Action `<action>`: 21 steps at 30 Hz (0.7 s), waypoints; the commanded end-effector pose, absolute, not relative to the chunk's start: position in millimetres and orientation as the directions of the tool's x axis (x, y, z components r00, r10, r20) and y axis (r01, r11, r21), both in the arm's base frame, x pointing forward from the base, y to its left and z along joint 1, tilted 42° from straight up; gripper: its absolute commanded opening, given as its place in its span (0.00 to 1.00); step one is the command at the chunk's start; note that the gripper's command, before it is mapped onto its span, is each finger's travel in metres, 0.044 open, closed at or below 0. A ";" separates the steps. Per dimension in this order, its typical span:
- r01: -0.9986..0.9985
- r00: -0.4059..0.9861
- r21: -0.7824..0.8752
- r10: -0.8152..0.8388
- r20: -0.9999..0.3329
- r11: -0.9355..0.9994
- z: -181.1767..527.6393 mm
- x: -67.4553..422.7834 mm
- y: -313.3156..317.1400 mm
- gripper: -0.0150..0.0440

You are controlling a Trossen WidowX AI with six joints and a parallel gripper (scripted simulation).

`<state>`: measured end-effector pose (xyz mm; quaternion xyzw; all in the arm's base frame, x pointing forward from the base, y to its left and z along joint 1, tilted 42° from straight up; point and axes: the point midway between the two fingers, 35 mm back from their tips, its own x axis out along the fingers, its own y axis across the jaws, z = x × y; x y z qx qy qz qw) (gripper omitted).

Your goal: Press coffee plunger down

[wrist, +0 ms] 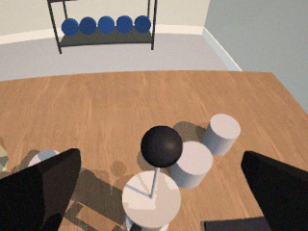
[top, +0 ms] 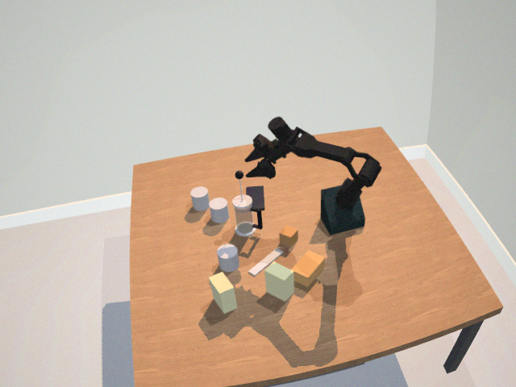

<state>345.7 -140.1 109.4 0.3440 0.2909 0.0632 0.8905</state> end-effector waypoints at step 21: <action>0.095 0.822 0.651 0.310 -0.478 0.753 88.1 373.8 -126.4 1.00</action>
